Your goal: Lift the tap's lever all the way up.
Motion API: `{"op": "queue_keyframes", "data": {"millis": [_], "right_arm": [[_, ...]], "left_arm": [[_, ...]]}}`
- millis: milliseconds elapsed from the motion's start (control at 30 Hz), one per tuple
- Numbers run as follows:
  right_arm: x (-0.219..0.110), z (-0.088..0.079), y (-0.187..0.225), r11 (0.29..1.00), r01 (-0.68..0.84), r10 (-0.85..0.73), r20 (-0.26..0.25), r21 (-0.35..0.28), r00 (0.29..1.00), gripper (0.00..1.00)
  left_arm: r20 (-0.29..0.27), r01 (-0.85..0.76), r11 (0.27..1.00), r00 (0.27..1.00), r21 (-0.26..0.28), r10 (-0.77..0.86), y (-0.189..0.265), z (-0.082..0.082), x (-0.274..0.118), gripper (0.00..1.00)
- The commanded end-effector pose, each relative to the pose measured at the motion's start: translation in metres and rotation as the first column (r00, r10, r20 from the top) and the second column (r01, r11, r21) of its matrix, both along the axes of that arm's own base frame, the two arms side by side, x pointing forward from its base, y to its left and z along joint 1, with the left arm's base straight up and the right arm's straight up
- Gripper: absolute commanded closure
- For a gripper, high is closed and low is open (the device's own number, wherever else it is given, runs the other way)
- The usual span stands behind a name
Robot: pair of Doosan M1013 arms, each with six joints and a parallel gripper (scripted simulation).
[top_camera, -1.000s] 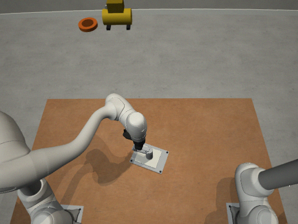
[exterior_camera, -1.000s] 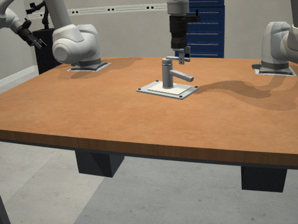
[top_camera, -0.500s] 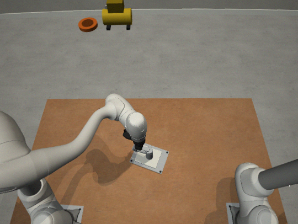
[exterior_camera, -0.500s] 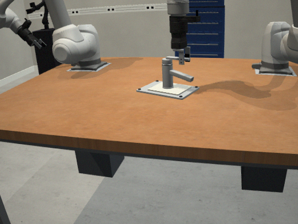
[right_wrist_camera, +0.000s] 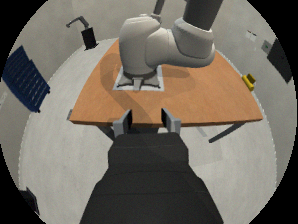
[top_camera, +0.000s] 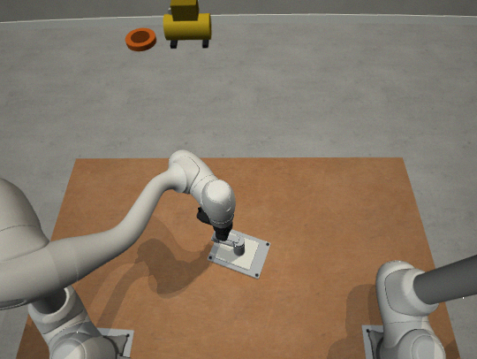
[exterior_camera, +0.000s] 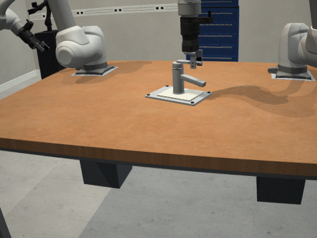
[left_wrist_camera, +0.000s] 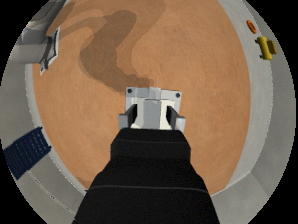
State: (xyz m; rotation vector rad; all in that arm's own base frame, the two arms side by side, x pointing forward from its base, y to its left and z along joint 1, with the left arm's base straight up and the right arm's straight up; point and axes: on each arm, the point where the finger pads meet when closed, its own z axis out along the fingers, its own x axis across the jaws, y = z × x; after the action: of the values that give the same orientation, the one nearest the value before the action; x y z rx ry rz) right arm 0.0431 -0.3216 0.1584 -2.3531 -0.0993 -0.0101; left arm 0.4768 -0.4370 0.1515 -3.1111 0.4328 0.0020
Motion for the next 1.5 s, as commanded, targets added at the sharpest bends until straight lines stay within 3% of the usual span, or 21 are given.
{"op": "queue_keyframes", "data": {"millis": [0,433,467,1467], "right_arm": [[0.0001,0.0004,-0.0003,1.000,0.000,0.000,0.000,-0.001,1.000,0.00],[0.0001,0.0004,-0.0003,1.000,0.000,0.000,0.000,-0.001,1.000,0.00],[0.0001,0.0004,-0.0003,1.000,0.000,0.000,0.000,-0.001,1.000,0.00],[0.0001,0.0004,-0.0003,1.000,0.000,0.000,0.000,-0.001,1.000,0.00]], "left_arm": [[0.001,0.000,1.000,1.000,-0.001,0.000,-0.0002,0.0008,0.0003,0.00],[0.001,0.000,1.000,1.000,-0.001,0.000,-0.0002,0.0008,0.0003,0.00],[0.001,0.000,1.000,1.000,-0.001,0.000,-0.0002,0.0008,0.0003,1.00],[0.001,0.000,1.000,1.000,-0.001,0.000,-0.0002,0.0008,0.0003,1.00]]}}
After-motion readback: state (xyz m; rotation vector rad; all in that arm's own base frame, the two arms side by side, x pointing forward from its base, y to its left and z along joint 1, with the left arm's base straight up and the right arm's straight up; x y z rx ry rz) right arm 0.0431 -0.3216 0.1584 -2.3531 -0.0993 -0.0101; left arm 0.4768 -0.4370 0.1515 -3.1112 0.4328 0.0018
